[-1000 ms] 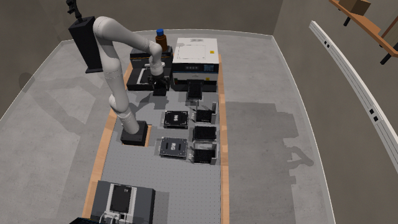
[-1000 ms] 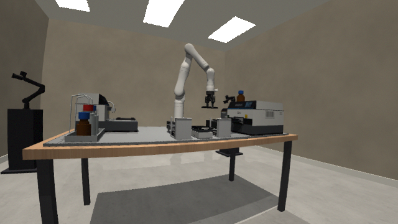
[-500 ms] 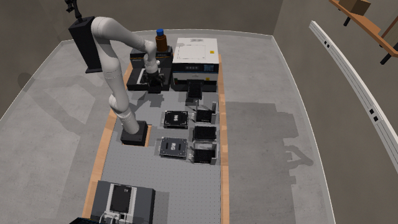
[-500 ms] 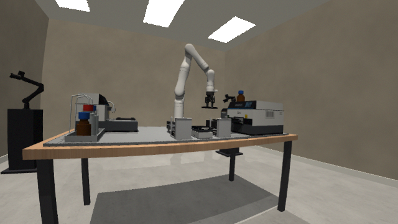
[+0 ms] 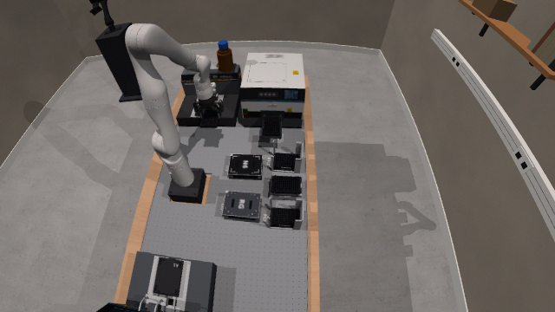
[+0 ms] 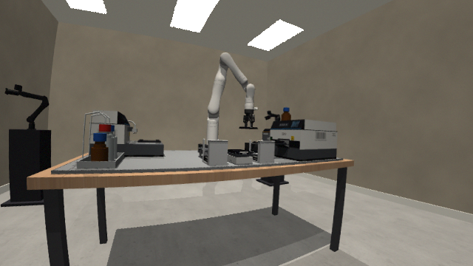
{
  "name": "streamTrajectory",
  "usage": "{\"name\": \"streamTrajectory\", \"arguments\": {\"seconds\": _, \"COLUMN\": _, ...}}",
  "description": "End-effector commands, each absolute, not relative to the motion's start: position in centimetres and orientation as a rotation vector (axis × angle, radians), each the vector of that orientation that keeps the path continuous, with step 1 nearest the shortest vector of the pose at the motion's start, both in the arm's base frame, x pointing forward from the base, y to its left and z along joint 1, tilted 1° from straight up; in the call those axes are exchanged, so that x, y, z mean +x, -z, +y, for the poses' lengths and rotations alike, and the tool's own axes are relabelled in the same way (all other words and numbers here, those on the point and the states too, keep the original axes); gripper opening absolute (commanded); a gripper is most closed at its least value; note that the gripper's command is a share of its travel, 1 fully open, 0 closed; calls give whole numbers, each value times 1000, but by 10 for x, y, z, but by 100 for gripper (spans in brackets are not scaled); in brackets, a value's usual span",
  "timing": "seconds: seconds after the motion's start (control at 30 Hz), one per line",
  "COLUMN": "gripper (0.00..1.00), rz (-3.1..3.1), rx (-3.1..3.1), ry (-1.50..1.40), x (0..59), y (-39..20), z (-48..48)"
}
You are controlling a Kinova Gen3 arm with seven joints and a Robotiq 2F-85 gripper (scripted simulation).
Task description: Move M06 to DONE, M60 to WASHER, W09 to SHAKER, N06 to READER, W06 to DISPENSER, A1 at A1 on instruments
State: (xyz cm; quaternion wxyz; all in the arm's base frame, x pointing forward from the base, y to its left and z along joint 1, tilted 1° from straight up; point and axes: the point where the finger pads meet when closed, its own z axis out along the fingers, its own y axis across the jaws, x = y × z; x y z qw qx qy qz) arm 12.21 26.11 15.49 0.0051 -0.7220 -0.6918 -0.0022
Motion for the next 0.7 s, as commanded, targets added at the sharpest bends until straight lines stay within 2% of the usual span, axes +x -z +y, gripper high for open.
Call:
{"name": "streamTrajectory", "arguments": {"seconds": 0.0, "gripper": 94, "rz": -2167, "rx": -2263, "ry": 10, "x": 109, "y": -155, "z": 268}}
{"name": "streamTrajectory", "arguments": {"seconds": 0.67, "gripper": 94, "rz": -2166, "rx": -2263, "ry": 10, "x": 54, "y": -156, "z": 293}}
